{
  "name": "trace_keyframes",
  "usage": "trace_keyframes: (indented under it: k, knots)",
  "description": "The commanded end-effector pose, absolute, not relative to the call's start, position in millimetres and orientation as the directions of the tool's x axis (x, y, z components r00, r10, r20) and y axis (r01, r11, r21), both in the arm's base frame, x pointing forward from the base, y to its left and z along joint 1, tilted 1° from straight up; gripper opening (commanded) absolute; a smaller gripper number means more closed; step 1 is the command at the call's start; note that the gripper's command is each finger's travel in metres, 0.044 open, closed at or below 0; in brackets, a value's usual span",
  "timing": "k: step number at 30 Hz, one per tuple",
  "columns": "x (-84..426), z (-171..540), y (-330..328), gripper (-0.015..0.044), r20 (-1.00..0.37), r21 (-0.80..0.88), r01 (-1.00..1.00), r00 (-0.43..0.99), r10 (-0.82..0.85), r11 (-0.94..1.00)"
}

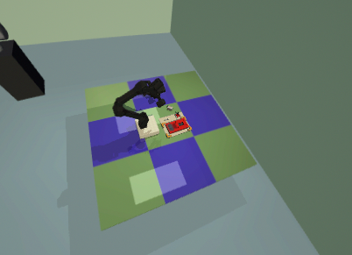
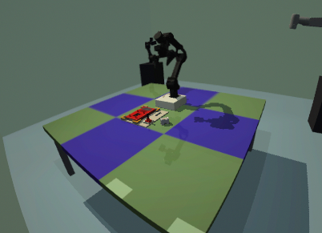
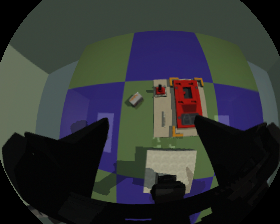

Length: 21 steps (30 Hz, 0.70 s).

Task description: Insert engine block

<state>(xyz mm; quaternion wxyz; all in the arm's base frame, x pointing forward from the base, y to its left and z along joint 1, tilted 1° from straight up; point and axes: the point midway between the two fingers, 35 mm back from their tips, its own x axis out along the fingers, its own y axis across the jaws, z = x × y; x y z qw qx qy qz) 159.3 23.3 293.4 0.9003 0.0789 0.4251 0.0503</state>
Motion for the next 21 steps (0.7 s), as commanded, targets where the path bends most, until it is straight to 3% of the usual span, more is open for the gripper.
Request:
trace_keyframes:
  k: [1,21]
  knots:
    - [188,283,29,0.0440,-0.805,0.139,-0.081,0.571,0.160,0.987]
    - [307,173,84,0.0440,-0.973,-0.037,-0.504,0.215,0.084,0.863]
